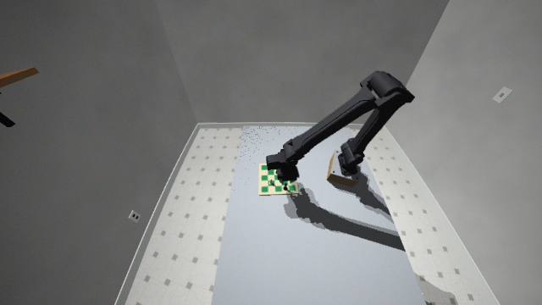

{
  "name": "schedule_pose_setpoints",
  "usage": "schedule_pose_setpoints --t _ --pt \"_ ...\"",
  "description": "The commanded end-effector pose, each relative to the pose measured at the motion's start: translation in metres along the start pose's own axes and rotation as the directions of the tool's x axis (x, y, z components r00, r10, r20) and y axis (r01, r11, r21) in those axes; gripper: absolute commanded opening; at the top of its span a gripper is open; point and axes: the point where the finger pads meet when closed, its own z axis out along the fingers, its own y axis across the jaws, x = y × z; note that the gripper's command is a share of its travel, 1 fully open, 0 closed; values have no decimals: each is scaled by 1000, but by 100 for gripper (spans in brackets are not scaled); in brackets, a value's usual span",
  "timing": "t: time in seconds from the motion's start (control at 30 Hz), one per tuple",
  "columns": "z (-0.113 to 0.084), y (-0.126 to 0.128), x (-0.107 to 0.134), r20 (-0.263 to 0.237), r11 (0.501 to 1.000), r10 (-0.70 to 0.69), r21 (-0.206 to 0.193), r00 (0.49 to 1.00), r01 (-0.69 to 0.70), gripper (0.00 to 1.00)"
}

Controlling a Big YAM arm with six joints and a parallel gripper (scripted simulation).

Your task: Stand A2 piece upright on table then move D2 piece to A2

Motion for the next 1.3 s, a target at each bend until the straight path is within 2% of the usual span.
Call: schedule_pose_setpoints --t 0.0,0.1,0.33,0.73,0.8,0.9,1.27 --pt "-2 2 1 3 1000 0 -22 1000 0 40" --pt "7 -2 2 4 1000 1 0 1000 -1 40" --pt "14 -2 0 5 1000 6 -2 1000 -6 40" --pt "41 -3 2 4 1000 2 1 1000 -2 40" --pt "36 2 4 2 1000 -6 -21 1000 6 40" --pt "35 2 0 3 1000 2 -24 1000 -2 40" --pt "40 0 -1 4 1000 6 -10 1000 -6 40"
